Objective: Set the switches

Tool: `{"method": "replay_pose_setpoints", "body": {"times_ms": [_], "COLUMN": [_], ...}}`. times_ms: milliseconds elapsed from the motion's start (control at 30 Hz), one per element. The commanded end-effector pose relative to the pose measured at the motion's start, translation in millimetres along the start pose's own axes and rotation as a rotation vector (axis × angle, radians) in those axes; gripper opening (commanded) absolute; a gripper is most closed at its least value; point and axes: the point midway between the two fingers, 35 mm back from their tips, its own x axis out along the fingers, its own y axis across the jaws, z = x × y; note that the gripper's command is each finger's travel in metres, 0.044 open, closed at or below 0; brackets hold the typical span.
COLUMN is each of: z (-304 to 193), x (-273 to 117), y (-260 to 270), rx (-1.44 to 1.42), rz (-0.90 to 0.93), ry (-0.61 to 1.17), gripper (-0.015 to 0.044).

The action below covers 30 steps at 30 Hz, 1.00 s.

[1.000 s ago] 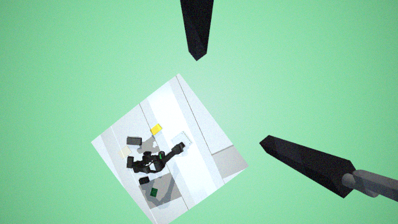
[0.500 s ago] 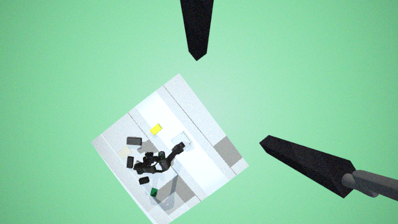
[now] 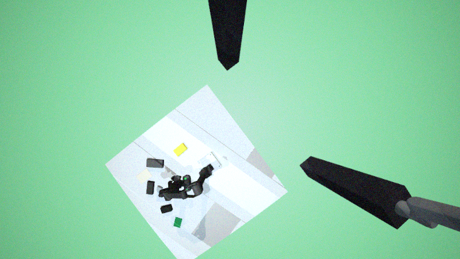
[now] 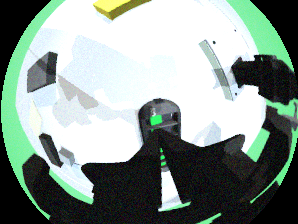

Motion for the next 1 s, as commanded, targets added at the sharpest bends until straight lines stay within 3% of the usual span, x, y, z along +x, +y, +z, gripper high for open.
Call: {"method": "replay_pose_setpoints", "body": {"times_ms": [0,967], "z": [1,1], "x": [7,37], "y": [-1,-2], "rx": [0.005,0.01], "rz": [0.017,0.072], "ry": [-0.004,-0.009], "gripper": [0.0,0.0]}}
